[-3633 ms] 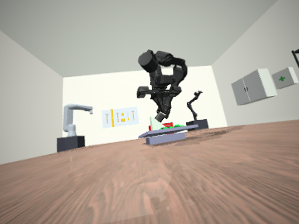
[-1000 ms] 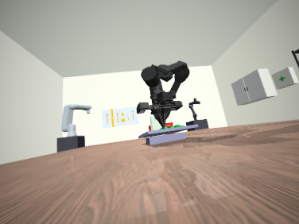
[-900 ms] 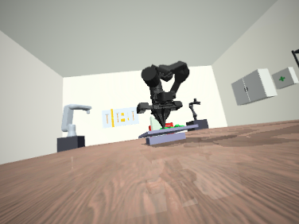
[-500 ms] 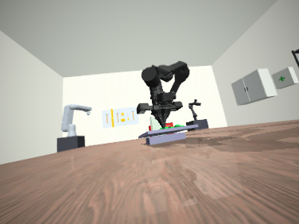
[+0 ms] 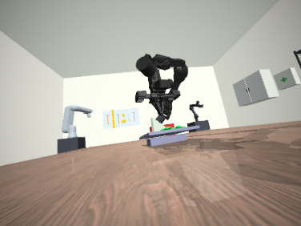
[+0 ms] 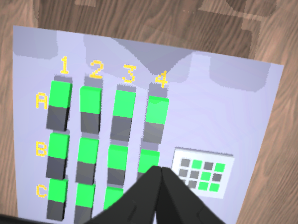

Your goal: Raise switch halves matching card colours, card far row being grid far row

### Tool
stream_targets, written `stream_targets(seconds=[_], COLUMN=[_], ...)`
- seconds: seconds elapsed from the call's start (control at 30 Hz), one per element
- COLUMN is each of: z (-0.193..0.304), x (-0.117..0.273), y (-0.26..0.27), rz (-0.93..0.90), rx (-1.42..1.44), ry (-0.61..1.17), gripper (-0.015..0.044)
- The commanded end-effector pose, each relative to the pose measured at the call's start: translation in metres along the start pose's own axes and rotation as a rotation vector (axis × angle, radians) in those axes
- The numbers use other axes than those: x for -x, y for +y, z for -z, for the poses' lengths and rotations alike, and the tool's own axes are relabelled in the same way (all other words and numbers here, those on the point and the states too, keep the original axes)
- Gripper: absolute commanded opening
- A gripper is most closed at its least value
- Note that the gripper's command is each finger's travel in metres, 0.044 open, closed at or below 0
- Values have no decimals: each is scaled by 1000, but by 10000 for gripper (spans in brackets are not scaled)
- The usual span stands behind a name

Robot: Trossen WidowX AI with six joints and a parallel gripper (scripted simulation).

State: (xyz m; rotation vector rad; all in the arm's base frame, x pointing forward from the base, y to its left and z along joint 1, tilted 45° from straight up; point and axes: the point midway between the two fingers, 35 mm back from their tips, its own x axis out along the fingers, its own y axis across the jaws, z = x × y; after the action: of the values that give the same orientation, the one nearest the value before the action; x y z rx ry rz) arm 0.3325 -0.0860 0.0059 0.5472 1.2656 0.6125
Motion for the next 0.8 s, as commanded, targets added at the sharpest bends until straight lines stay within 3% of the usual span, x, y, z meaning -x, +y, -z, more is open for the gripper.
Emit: stream_targets(seconds=[0.0,0.17,0.37,0.77], z=[0,22,21,21], x=[9,9,-26,-37], y=[4,3,4,4], rz=[2,2,0,0], rx=[9,9,9,9], ry=[9,10,35,35], gripper=[0,0,0,0])
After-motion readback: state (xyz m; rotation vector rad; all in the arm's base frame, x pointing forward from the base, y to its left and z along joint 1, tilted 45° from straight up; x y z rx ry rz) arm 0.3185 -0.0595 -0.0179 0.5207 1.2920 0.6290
